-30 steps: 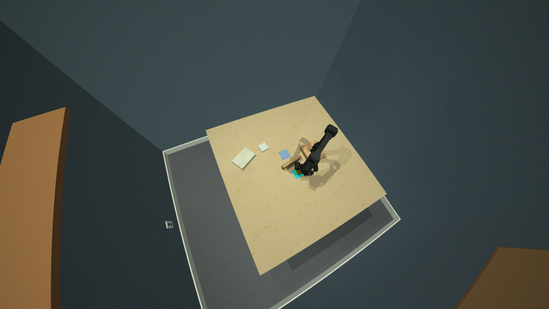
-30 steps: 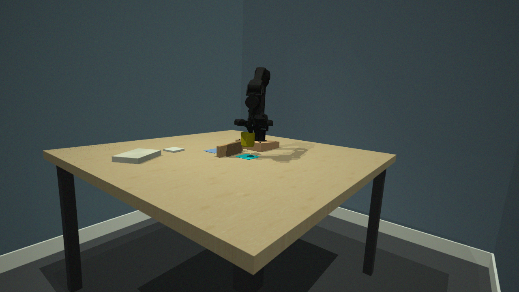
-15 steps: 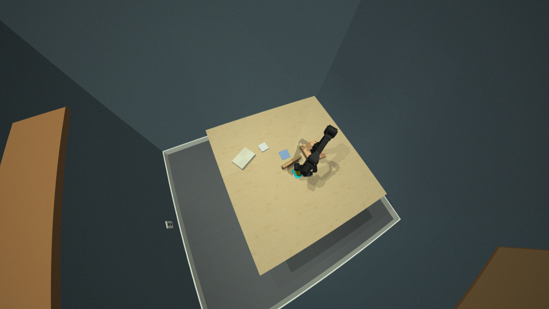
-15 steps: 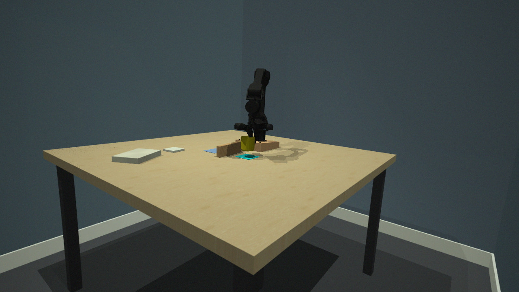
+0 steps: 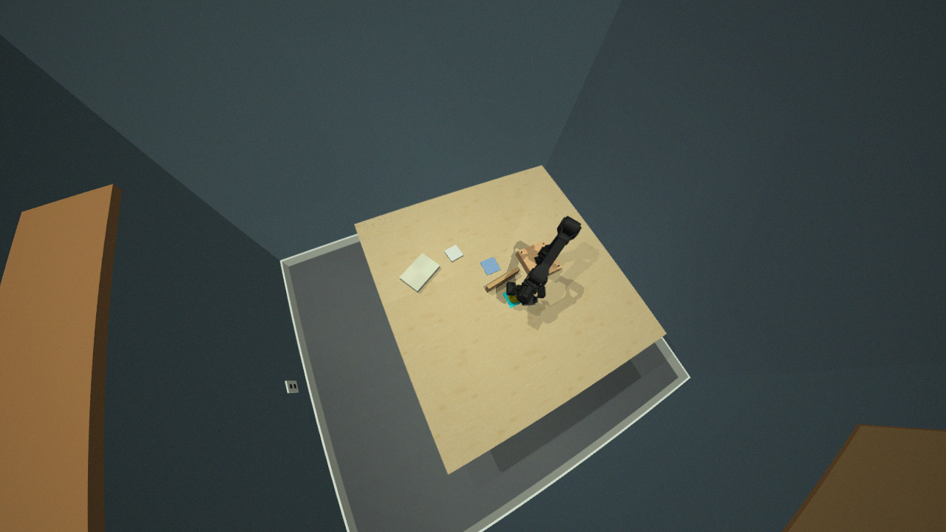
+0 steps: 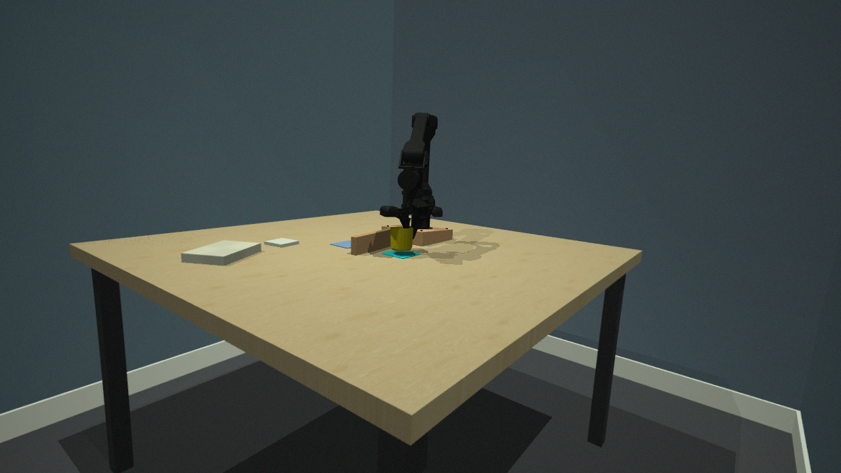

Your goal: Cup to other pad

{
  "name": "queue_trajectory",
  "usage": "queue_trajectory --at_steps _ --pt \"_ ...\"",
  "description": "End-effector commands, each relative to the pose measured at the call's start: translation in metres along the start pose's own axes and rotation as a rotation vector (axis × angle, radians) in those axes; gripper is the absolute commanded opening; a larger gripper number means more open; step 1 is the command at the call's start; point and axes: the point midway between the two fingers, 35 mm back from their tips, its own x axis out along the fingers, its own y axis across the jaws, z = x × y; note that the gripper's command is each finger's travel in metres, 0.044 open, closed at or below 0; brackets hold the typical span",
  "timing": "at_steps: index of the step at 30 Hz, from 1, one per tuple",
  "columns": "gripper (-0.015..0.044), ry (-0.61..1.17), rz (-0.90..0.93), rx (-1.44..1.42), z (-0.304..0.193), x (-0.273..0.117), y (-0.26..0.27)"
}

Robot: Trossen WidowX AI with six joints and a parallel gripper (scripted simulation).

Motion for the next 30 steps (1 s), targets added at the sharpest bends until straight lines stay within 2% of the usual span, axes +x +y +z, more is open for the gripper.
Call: queue_trajectory --at_steps 1,23,28,30 --pt "0.0 0.013 0.014 0.006 -0.0028 0.0082 0.0029" --pt "0.0 0.008 0.005 0.0 -0.0018 0.0056 0.0013" --pt "0.0131 0.008 0.005 0.0 -0.0018 0.0056 0.0013" --pt "0.0147 0.008 0.005 0.0 -0.0018 0.0056 0.0013"
